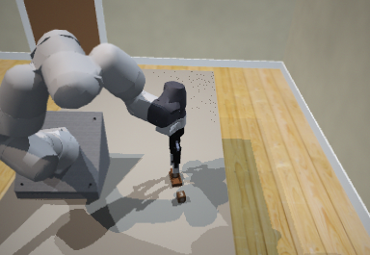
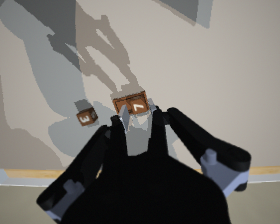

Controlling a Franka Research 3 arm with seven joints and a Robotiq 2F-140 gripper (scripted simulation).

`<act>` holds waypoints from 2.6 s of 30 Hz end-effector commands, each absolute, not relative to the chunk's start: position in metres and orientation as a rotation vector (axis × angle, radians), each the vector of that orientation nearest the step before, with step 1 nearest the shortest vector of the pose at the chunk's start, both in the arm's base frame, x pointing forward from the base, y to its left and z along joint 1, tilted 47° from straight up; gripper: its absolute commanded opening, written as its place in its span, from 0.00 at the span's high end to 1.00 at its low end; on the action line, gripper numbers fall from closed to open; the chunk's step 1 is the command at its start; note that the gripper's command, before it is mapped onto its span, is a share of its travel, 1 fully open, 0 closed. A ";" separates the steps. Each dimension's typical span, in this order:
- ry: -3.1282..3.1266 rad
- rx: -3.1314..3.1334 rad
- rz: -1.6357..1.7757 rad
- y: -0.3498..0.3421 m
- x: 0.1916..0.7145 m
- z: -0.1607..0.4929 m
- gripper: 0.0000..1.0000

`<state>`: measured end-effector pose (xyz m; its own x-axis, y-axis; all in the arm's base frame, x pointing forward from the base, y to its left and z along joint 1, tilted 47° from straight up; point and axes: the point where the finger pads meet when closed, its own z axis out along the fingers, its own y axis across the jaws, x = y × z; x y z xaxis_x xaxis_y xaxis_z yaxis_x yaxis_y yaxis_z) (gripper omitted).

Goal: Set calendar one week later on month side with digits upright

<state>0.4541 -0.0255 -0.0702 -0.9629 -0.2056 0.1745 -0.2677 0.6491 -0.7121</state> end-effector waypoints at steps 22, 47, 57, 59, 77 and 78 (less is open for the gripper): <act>-2.785 0.393 1.221 -0.025 0.455 -0.071 0.71; -2.785 0.393 1.221 -0.025 0.455 -0.071 0.71; -2.785 0.393 1.221 -0.025 0.455 -0.071 0.71; -2.785 0.393 1.221 -0.025 0.455 -0.071 0.71; -2.785 0.393 1.221 -0.036 0.456 -0.081 0.71; -2.785 0.393 1.221 -0.038 0.456 -0.083 0.71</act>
